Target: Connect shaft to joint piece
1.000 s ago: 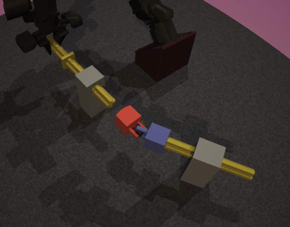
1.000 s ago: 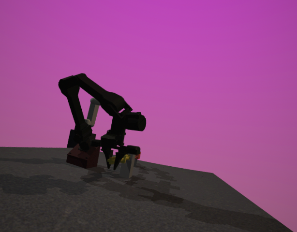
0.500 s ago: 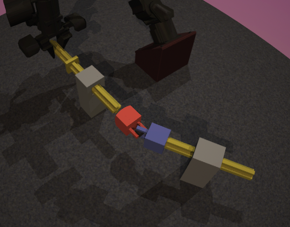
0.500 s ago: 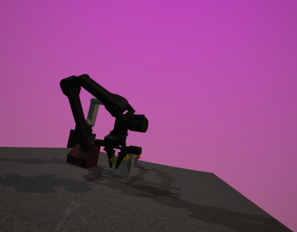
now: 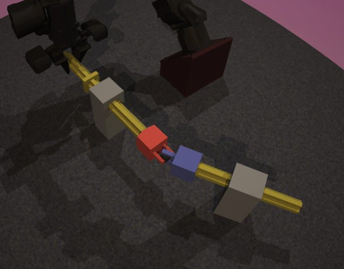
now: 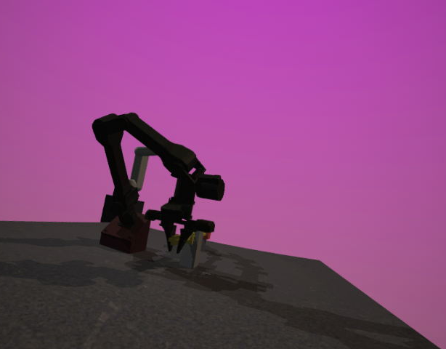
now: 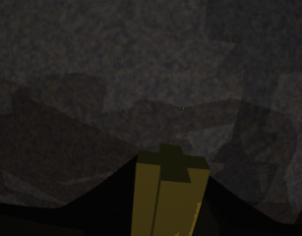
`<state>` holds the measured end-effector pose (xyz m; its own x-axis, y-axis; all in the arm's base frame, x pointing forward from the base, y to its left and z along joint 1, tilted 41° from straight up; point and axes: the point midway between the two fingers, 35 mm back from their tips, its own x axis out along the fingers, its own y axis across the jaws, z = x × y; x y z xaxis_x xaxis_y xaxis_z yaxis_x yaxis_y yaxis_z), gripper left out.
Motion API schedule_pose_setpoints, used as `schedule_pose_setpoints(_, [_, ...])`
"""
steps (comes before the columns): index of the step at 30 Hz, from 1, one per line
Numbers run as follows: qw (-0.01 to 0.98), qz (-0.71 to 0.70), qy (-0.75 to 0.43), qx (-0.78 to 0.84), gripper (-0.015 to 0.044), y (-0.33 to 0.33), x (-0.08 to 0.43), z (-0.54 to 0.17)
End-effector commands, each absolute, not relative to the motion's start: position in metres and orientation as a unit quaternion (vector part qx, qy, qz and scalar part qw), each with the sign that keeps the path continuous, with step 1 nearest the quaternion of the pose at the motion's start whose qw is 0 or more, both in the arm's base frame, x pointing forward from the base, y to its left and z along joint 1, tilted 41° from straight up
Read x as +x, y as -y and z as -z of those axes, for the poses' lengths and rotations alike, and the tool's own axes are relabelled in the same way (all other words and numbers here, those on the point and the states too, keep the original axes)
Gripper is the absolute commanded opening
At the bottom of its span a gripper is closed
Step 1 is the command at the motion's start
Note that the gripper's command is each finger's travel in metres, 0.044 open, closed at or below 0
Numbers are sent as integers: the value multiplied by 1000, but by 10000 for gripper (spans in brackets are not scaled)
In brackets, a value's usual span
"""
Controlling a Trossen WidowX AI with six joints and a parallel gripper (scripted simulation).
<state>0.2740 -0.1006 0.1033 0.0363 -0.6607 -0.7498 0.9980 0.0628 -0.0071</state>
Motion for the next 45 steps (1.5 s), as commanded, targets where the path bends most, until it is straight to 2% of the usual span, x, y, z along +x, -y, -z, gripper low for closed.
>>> schedule_pose_setpoints(1, [664, 623, -304, 280, 0, 95, 274, -98])
schedule_pose_setpoints(30, [663, 625, -303, 279, 0, 78, 272, -84])
schedule_pose_setpoints(33, [663, 625, -303, 279, 67, 78, 272, -84])
schedule_pose_setpoints(38, [663, 625, -303, 279, 67, 78, 272, -84])
schedule_pose_setpoints(45, [663, 625, -303, 279, 251, 78, 272, -84])
